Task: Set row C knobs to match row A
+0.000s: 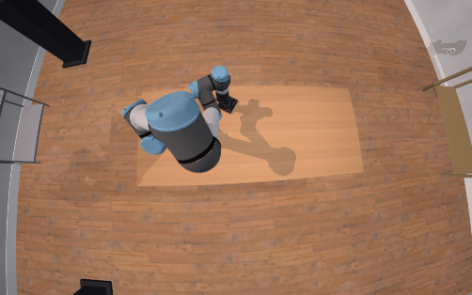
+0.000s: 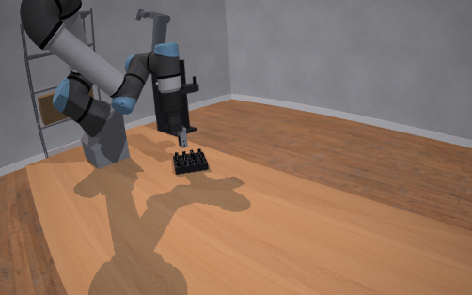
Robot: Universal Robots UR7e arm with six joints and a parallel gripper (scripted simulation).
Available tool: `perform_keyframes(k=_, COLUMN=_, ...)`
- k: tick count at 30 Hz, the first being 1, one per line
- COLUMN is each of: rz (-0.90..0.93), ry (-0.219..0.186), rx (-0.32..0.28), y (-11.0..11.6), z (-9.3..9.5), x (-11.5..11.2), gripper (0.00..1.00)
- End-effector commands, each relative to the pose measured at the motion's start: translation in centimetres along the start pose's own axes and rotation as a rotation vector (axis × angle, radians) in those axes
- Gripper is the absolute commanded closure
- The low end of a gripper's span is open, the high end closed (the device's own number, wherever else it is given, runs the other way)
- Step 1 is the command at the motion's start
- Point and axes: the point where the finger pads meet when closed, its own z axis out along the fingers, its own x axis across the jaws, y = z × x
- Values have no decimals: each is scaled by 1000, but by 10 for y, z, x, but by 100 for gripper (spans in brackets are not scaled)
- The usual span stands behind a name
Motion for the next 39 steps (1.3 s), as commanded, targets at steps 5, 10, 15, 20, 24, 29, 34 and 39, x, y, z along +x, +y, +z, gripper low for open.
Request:
perform_keyframes(k=5, rz=-2, ry=0, rx=-1, y=1, z=14, x=-1, gripper=54)
perform_keyframes(k=10, rz=-2, ry=0, rx=-1, y=1, z=18, x=-1, gripper=54)
perform_keyframes(k=15, rz=-2, ry=0, rx=0, y=1, z=21, x=-1, gripper=54)
perform_keyframes(k=20, rz=-2, ry=0, rx=0, y=1, z=23, x=-1, gripper=54)
perform_keyframes(k=24, rz=-2, ry=0, rx=0, y=1, z=23, x=-1, gripper=54)
perform_keyframes(k=29, rz=-2, ry=1, rx=1, y=0, z=23, x=0, gripper=54)
perform_keyframes(k=34, rz=-1, ry=2, rx=1, y=0, z=23, x=0, gripper=54)
perform_keyframes(k=39, rz=-1, ry=1, rx=1, y=0, z=23, x=0, gripper=54)
